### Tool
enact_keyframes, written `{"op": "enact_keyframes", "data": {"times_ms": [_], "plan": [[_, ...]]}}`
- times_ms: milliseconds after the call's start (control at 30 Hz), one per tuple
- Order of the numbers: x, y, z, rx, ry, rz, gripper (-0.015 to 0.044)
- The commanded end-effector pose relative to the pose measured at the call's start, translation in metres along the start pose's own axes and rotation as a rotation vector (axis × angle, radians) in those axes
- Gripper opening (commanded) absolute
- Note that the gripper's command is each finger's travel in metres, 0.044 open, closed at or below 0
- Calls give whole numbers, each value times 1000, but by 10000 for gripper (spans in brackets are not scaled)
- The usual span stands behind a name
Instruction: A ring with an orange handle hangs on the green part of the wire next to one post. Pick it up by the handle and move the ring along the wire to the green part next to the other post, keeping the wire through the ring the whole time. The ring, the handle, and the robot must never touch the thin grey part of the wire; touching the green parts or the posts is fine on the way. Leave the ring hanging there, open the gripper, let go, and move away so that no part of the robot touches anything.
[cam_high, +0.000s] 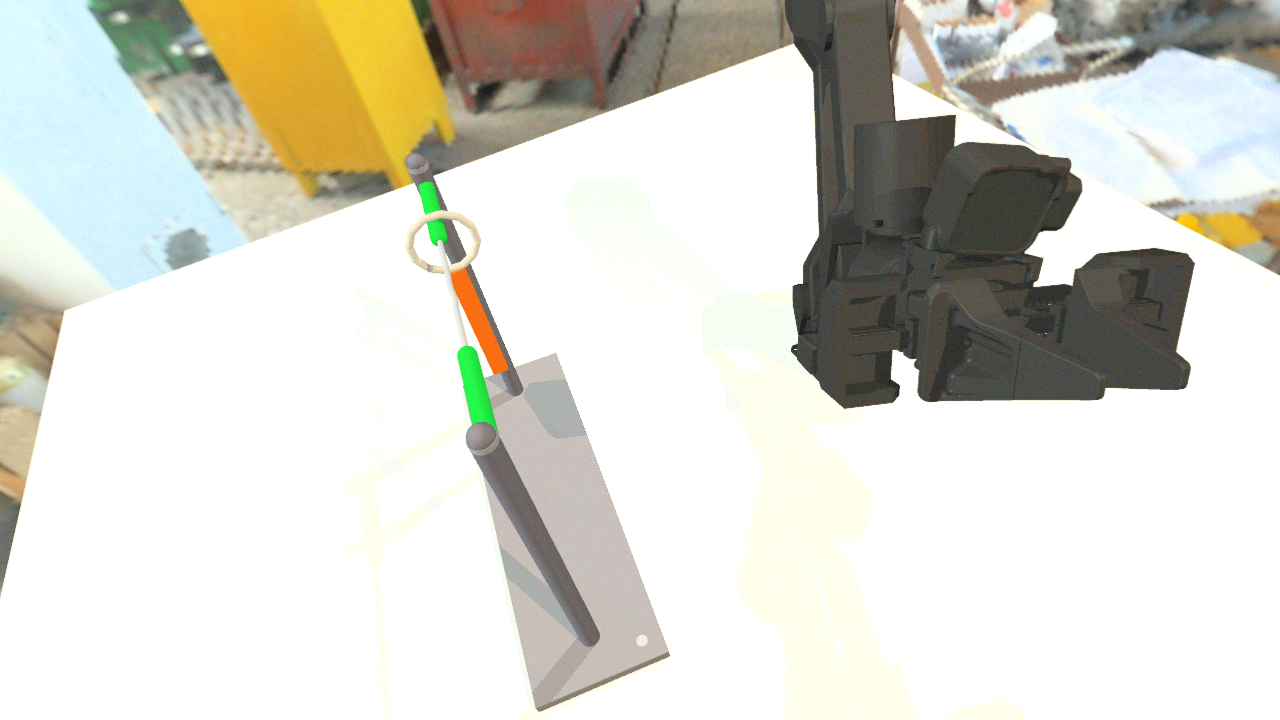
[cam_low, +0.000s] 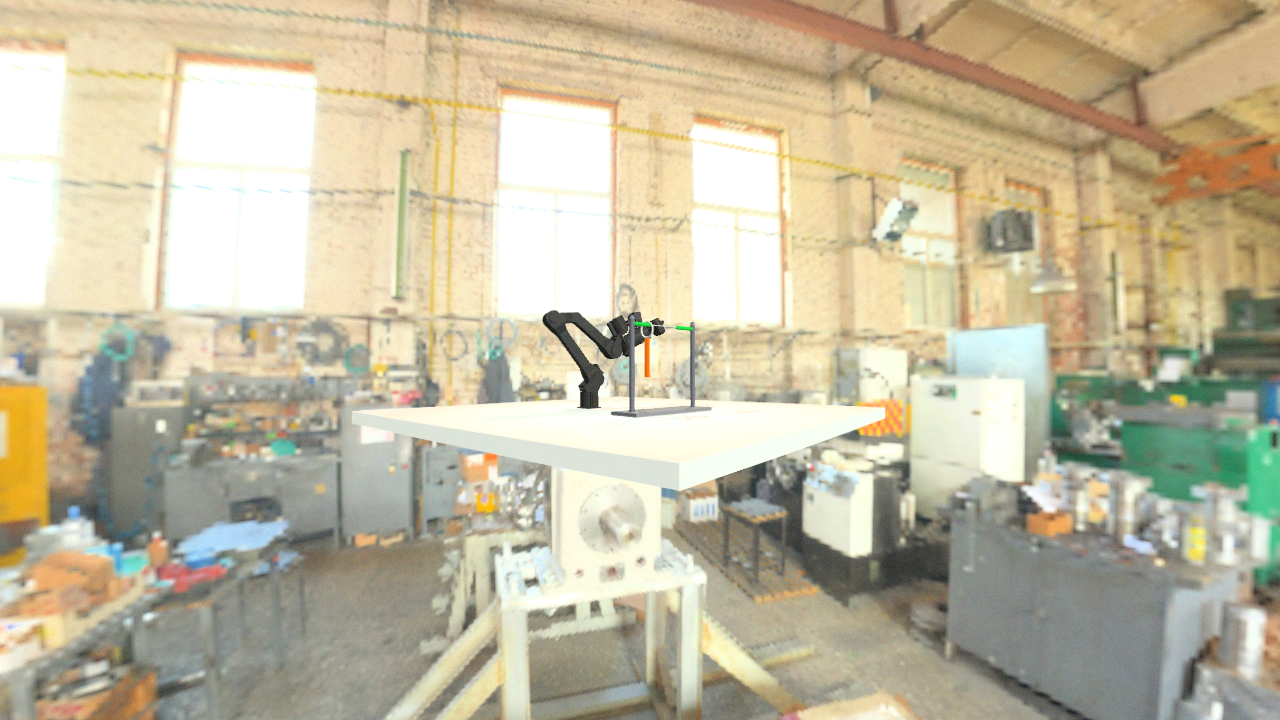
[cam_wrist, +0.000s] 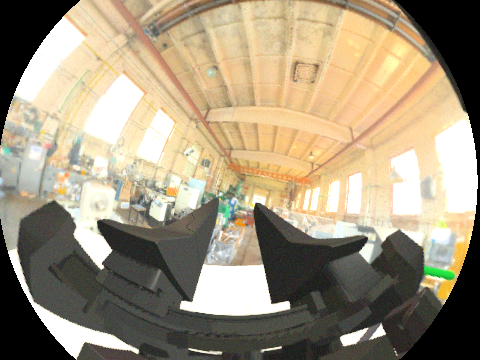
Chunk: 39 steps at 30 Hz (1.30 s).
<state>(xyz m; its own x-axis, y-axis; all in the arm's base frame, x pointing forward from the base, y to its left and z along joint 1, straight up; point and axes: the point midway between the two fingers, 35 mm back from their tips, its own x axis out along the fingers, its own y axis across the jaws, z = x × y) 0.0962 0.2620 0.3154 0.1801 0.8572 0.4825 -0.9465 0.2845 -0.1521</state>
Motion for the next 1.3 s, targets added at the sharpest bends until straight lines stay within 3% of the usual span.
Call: {"op": "enact_keyframes", "data": {"times_ms": [0, 500, 1267], "plan": [[-10, -24, -19, -76, 79, -45, 160], [-70, -110, -63, -257, 347, -243, 160], [-209, -185, -87, -315, 684, -561, 160]]}}
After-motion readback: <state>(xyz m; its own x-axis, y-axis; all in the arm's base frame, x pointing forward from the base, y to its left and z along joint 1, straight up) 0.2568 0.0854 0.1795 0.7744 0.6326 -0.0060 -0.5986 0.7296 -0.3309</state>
